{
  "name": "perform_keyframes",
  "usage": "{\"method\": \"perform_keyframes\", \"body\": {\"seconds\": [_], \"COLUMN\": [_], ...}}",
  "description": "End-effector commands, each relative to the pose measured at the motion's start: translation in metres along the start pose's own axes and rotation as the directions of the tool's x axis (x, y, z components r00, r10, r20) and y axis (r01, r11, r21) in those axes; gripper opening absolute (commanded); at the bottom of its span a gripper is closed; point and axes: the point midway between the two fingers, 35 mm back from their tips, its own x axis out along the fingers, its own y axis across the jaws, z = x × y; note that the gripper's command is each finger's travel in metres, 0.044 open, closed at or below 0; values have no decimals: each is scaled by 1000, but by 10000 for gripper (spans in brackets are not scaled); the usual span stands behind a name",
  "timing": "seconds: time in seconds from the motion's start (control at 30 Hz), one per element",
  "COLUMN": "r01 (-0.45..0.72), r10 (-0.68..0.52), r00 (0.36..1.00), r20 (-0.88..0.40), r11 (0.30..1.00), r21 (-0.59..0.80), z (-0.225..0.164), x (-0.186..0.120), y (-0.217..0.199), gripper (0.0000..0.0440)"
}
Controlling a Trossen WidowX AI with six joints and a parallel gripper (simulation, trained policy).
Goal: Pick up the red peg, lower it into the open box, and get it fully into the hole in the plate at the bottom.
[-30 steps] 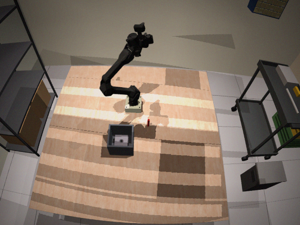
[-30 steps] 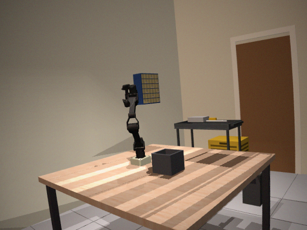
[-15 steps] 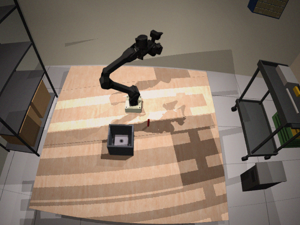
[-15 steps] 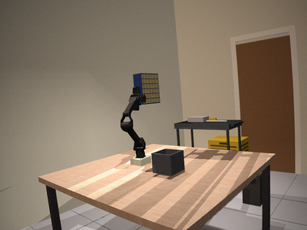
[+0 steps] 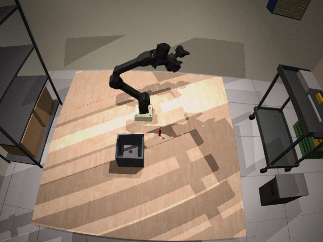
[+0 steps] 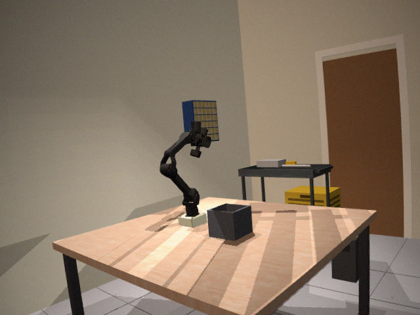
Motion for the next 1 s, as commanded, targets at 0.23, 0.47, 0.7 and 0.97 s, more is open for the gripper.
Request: {"method": "perform_keyframes", "body": {"seconds": [0.23, 0.47, 0.7, 0.97], "r01": [75, 102, 111, 100], "r10": [-130, -250, -392, -567], "r00": [947, 861, 745, 594], "r20": [293, 442, 539, 571], "r11": [978, 938, 871, 756], "r21": [193, 332, 479, 647], "z": [77, 124, 164, 201], "x": [1, -10, -29, -56], "y": [-22, -44, -73, -111], "gripper": [440, 440, 440, 440]}}
